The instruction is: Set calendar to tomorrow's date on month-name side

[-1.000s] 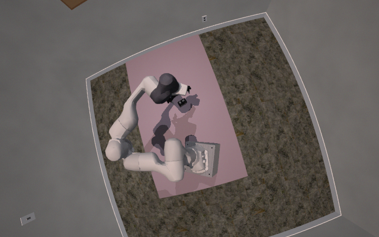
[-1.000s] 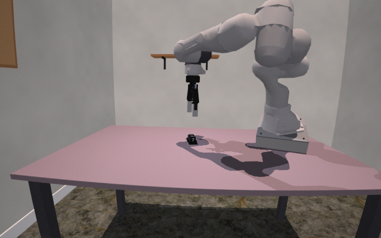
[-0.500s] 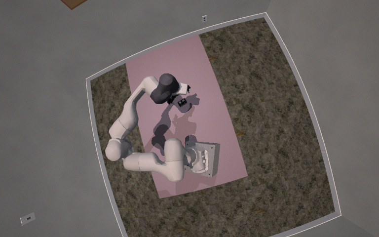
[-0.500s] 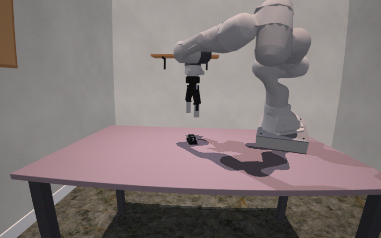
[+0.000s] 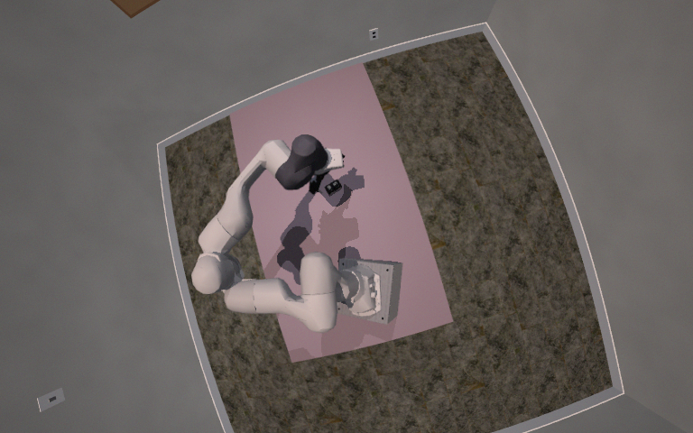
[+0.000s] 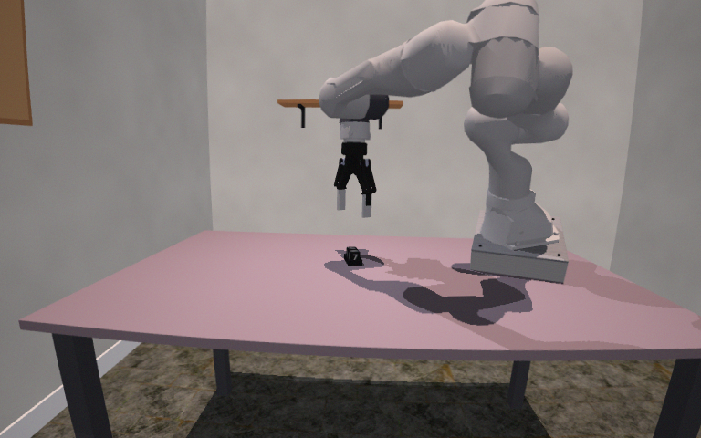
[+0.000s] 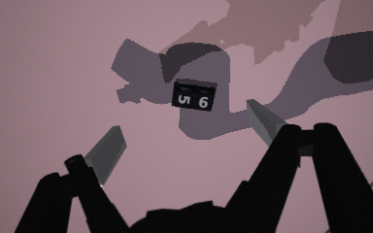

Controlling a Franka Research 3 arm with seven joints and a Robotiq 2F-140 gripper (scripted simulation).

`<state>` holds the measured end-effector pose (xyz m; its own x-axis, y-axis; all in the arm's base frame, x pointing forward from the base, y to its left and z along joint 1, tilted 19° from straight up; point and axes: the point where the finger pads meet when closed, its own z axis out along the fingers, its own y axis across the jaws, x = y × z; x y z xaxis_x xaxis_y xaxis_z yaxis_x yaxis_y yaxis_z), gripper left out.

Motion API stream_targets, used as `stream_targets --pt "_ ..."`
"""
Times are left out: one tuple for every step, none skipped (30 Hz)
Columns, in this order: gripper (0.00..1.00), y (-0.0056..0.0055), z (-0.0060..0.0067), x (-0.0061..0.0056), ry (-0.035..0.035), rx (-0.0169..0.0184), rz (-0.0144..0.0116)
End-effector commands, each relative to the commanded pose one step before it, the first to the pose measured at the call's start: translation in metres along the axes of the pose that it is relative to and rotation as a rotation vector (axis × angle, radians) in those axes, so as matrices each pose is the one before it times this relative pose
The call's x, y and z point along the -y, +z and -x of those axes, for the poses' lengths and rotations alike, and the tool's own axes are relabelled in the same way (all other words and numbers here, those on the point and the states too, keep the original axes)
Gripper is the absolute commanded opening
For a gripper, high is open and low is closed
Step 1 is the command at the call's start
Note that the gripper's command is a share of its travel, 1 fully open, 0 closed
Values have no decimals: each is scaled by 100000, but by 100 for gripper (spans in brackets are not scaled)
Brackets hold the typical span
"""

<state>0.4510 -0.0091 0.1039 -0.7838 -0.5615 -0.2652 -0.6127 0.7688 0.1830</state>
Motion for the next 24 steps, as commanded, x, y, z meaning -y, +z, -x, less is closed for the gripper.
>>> stream_targets --pt "100 126 -52 93 -15759 269 -269" --pt "100 0 0 0 0 0 0" --pt "100 95 5 1 -4332 -8 5" --pt "100 37 2 0 -1683 -3 2" --pt "100 36 2 0 -1639 -3 2" --pt "100 6 0 0 -268 0 0" --pt "100 61 3 0 -2782 -4 3" --pt "100 37 2 0 -1706 -3 2" --pt "100 35 2 0 -1583 -2 2" --pt "100 37 2 0 -1669 -3 2" --pt "100 35 2 0 -1583 -2 2" --pt "100 37 3 0 -1710 -2 2" --pt "100 36 2 0 -1626 -2 2" --pt "100 23 2 0 -1042 -1 1" --pt "100 48 3 0 -2181 -3 3" --pt "100 32 2 0 -1472 -2 2" --pt "100 39 3 0 -1771 -2 2" --pt "100 0 0 0 0 0 0" --pt "100 0 0 0 0 0 0" --pt "100 96 8 0 -4401 -5 5" --pt "100 37 3 0 -1680 -2 2" --pt "100 35 3 0 -1611 -2 2" --pt "100 18 2 0 -844 -1 1" --pt "100 51 5 0 -2357 -3 3"
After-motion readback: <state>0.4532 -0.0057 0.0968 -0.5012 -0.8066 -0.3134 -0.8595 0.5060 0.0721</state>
